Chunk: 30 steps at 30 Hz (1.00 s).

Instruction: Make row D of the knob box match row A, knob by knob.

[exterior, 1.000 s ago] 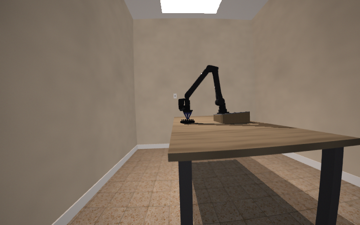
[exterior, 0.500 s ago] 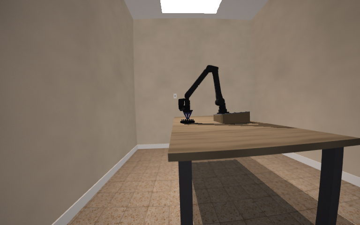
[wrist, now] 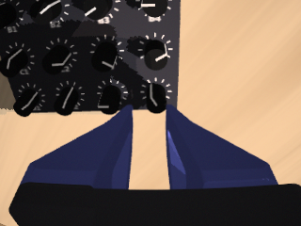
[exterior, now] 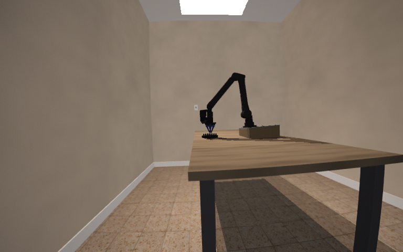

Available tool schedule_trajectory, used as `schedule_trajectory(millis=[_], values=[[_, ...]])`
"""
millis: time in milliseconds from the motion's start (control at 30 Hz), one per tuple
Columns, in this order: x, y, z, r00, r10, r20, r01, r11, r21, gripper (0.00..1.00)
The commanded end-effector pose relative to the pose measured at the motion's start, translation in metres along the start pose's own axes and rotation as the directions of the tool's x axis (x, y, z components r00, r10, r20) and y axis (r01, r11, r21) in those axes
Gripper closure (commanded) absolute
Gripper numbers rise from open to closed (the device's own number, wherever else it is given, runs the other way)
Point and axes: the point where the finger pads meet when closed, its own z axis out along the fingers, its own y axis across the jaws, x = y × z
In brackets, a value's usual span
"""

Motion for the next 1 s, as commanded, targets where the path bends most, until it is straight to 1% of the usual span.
schedule_trajectory(millis=[0, 33, 100, 267, 367, 433, 967], values=[[-0.017, -0.01, -0.024, 0.999, -0.01, 0.041, 0.009, 1.0, 0.028, 0.81], [-0.021, -0.014, -0.03, 0.999, -0.008, 0.049, 0.006, 0.999, 0.034, 0.81], [-0.021, -0.014, -0.036, 0.999, -0.005, 0.049, 0.003, 0.999, 0.035, 0.81], [-0.021, -0.014, -0.048, 0.999, 0.003, 0.051, -0.004, 0.999, 0.035, 0.81], [-0.018, -0.011, -0.038, 1.0, 0.003, 0.024, -0.003, 1.0, 0.013, 0.81], [-0.01, -0.004, -0.033, 1.0, 0.002, 0.009, -0.002, 1.0, 0.001, 0.81], [-0.01, -0.004, -0.033, 1.0, 0.003, 0.009, -0.003, 1.0, 0.001, 0.81]])
